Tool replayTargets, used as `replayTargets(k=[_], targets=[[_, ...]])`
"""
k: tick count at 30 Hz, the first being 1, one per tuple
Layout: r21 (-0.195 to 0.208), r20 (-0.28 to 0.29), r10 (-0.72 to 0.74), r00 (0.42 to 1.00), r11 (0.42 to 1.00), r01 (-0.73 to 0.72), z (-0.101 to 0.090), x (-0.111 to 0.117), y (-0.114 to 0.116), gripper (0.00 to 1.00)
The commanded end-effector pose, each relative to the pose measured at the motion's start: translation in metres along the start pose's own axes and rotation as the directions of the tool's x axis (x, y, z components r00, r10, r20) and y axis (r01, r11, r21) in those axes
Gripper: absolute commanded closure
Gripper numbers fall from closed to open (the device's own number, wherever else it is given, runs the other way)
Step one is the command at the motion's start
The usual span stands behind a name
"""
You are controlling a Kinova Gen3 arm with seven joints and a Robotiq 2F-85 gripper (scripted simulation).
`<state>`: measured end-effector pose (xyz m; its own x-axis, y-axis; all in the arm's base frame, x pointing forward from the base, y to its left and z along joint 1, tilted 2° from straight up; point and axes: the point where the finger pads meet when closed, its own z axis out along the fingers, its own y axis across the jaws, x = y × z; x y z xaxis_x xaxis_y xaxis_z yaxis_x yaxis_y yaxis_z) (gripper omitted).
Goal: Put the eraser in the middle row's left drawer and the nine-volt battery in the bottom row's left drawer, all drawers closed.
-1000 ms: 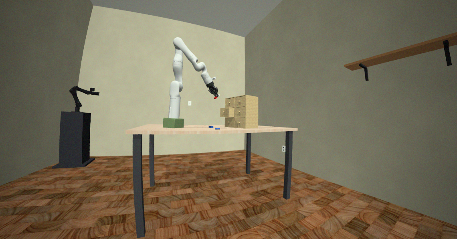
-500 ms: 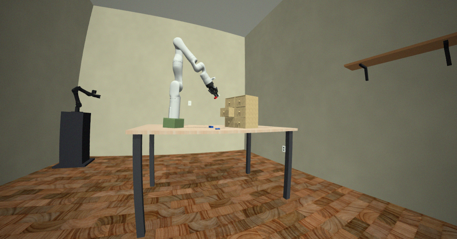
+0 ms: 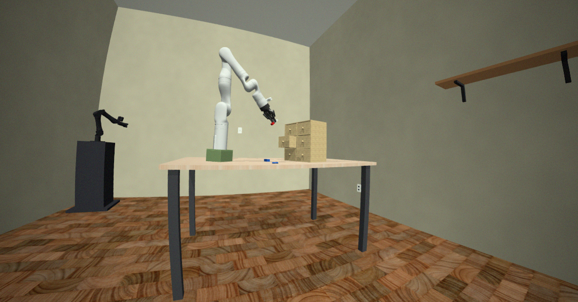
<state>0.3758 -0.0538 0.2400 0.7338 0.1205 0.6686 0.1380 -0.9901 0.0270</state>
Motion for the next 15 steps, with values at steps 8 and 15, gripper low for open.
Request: replayTargets(k=[8,15], targets=[[-0.003,-0.018,0.001,1.000,1.000,-0.001,-0.0002,-0.0006,0.0007,0.81],[-0.003,-0.026,0.001,1.000,1.000,-0.001,-0.0002,-0.0009,0.0006,0.81]])
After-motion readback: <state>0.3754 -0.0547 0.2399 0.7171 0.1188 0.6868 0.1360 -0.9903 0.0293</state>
